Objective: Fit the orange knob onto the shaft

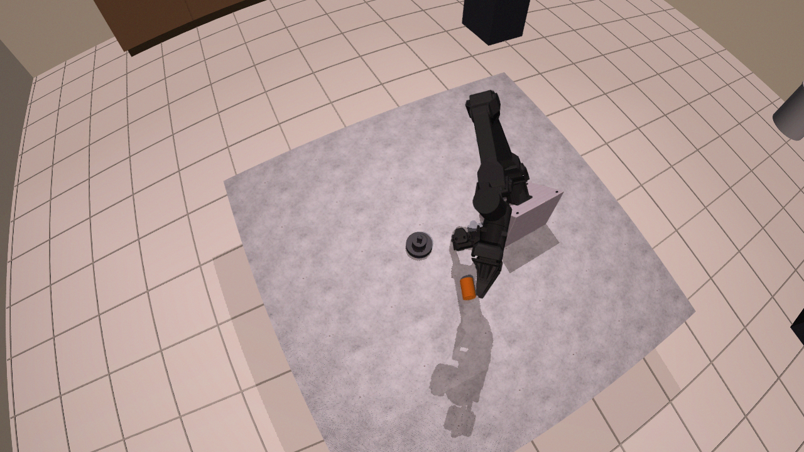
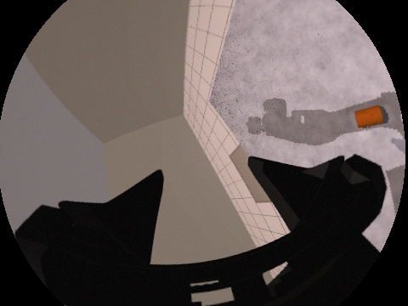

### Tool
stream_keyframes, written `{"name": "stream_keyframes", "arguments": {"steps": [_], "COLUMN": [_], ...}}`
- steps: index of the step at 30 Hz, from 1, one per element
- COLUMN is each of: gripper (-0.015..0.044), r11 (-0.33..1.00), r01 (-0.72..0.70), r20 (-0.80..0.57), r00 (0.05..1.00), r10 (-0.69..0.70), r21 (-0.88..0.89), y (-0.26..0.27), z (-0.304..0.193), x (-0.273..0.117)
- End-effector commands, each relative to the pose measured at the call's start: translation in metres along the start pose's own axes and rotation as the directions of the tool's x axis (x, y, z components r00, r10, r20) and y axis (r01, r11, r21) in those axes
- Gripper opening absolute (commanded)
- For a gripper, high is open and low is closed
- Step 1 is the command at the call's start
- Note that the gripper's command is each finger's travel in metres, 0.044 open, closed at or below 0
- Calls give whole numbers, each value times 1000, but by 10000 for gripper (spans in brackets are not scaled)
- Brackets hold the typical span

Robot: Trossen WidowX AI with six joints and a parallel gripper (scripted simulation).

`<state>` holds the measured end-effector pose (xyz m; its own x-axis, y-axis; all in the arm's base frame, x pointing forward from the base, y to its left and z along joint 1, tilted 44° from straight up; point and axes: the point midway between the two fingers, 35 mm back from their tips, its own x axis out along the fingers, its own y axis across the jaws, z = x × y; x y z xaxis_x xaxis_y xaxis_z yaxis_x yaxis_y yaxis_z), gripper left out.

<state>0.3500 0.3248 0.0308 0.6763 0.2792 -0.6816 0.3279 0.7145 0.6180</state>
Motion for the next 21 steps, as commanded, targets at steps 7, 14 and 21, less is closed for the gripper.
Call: {"name": "stream_keyframes", "arguments": {"steps": [7, 14, 21], "gripper": [440, 440, 440], "r11": [471, -63, -252], "r01": [391, 102, -348], "r20": [68, 109, 143], "r00": [821, 554, 309], "r10": [-566, -825, -940], "r21": [-791, -993, -903], "y": [-153, -238, -289], "z": [22, 36, 46], "x": [30, 11, -16]}}
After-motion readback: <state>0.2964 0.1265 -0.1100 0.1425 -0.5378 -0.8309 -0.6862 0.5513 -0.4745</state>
